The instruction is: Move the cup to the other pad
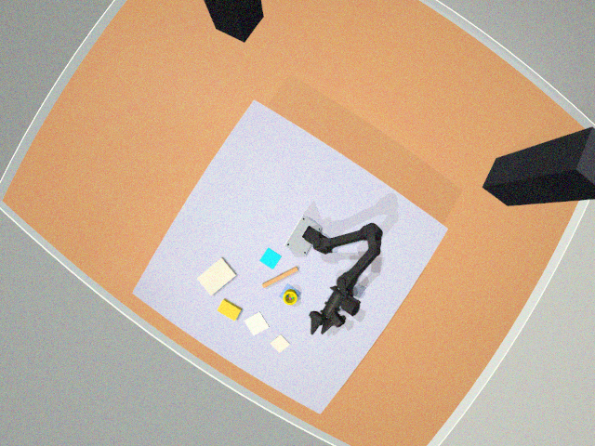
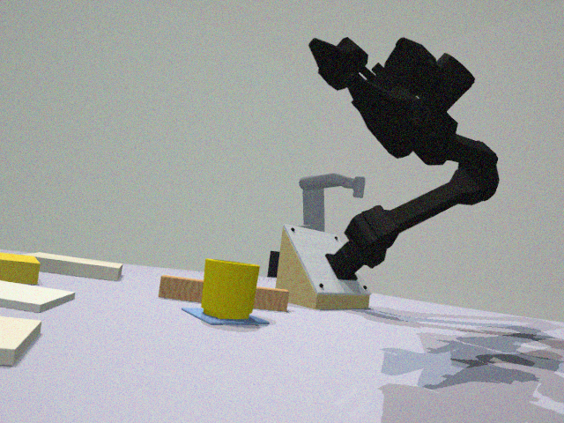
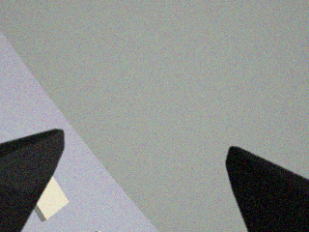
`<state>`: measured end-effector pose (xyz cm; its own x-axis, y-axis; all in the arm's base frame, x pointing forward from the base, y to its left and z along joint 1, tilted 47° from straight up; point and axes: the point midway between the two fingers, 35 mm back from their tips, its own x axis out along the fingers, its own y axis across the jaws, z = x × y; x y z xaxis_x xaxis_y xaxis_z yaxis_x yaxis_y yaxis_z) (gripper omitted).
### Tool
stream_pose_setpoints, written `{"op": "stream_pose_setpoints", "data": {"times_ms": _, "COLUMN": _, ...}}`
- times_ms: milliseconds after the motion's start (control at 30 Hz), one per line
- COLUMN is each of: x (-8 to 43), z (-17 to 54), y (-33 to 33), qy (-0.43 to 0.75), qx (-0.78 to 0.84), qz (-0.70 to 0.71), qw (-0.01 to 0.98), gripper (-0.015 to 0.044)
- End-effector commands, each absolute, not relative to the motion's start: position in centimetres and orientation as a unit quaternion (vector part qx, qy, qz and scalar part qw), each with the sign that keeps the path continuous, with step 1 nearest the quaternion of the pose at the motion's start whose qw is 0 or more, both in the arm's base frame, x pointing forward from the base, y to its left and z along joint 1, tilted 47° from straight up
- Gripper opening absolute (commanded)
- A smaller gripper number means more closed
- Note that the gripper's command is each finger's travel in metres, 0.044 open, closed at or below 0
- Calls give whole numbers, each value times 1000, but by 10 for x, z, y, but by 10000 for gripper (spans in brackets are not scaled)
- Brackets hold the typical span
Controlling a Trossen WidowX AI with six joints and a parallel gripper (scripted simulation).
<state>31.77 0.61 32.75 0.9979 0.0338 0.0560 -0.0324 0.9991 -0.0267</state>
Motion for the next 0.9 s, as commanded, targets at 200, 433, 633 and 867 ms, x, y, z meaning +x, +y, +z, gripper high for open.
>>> {"op": "stream_pose_setpoints", "data": {"times_ms": 200, "x": 354, "z": 234, "y": 6, "qy": 224, "qx": 106, "qz": 54, "qw": 967, "gripper": 216}}
{"op": "stream_pose_setpoints", "data": {"times_ms": 433, "x": 341, "z": 137, "y": 6, "qy": 506, "qx": 322, "qz": 30, "qw": 800, "gripper": 167}}
{"op": "stream_pose_setpoints", "data": {"times_ms": 633, "x": 312, "z": 99, "y": 11, "qy": 663, "qx": 511, "qz": -48, "qw": 545, "gripper": 167}}
{"op": "stream_pose_setpoints", "data": {"times_ms": 867, "x": 305, "z": 96, "y": 13, "qy": 697, "qx": 578, "qz": -90, "qw": 415, "gripper": 167}}
